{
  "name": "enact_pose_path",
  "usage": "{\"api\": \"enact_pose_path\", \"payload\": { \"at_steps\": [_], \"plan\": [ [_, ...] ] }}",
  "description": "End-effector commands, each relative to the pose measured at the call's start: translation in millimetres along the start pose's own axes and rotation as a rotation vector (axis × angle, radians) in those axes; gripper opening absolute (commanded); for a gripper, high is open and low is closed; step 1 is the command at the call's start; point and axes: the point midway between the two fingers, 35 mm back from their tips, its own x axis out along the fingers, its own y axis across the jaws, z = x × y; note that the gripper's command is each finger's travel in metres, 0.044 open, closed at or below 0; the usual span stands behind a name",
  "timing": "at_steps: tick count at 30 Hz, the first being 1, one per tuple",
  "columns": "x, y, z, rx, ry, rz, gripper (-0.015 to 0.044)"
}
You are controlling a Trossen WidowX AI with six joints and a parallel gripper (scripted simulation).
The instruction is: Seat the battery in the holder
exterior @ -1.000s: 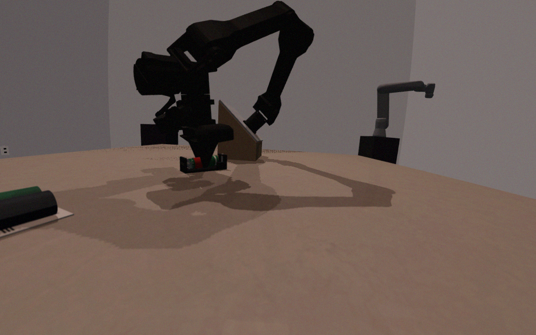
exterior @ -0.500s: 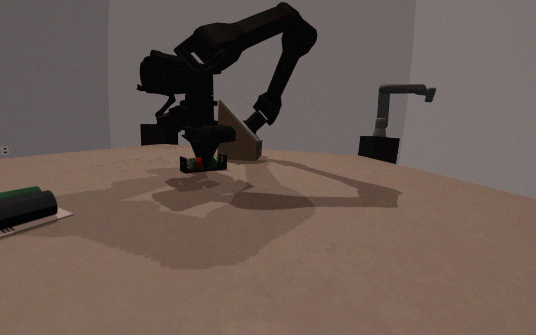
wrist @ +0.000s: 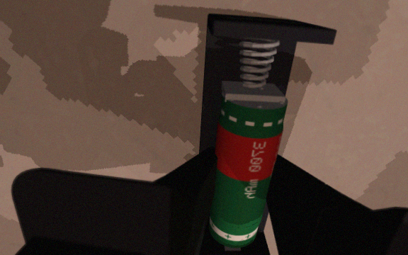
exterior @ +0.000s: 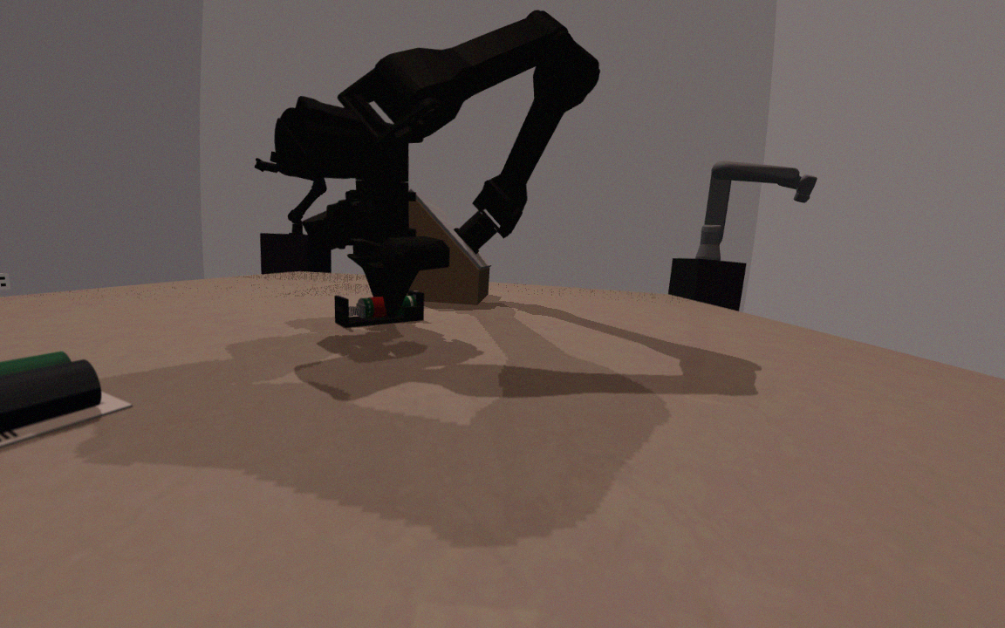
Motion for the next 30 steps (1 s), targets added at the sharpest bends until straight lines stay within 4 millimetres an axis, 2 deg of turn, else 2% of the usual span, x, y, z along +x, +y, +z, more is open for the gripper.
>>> {"api": "enact_pose_path", "payload": {
  "at_steps": [1,16,20,30],
  "plan": [
    [-1.0,0.7,-1.7,0.002,-0.007,0.0,0.0082],
    [0.2,0.9,-1.7,0.002,-0.013,0.0,0.0082],
    [0.2,0.9,-1.7,0.002,-0.013,0.0,0.0184],
    [-14.2,-1.2,-3.3,-0.002,-0.012,-0.002,0.0184]
  ]
}}
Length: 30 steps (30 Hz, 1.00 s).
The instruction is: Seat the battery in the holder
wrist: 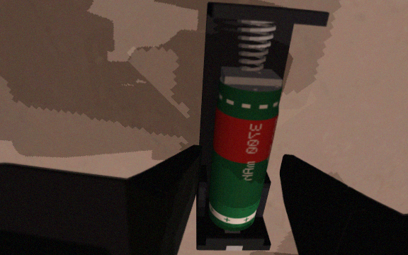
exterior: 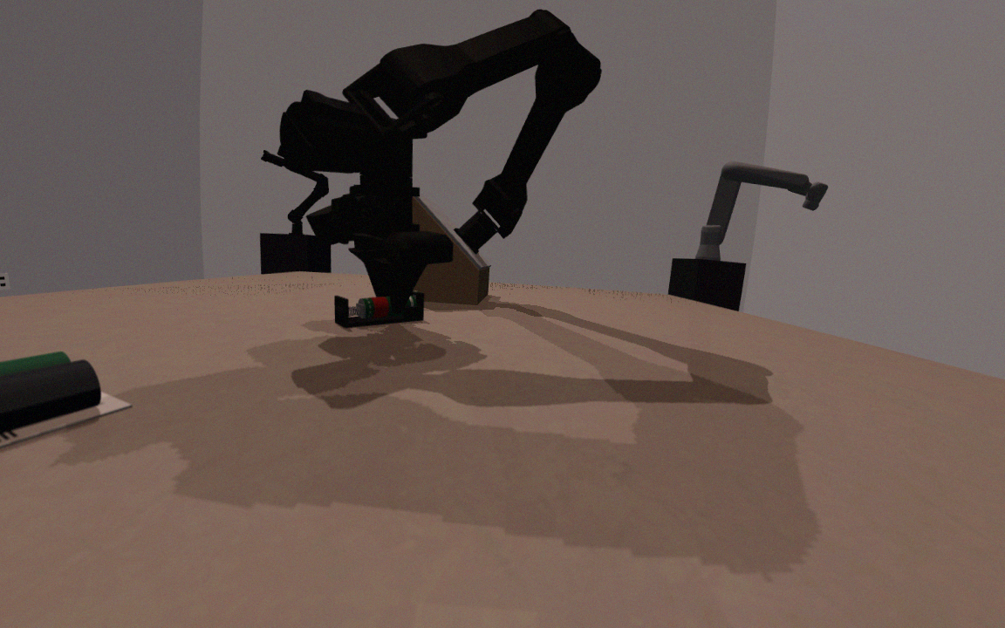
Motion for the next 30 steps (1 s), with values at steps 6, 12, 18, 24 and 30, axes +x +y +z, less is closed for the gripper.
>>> {"api": "enact_pose_path", "payload": {
  "at_steps": [6,12,18,24,30],
  "plan": [
    [-9.1,-0.6,1.5,-0.007,-0.01,0.001,0.0184],
    [-55.3,-6.3,-2.8,-0.004,-0.012,-0.001,0.0341],
    [-81.8,-11.8,-8.3,-0.006,-0.012,-0.002,0.044],
    [-81.8,-11.8,-8.3,-0.006,-0.012,-0.002,0.044],
    [-81.8,-11.8,-8.3,-0.006,-0.012,-0.002,0.044]
  ]
}}
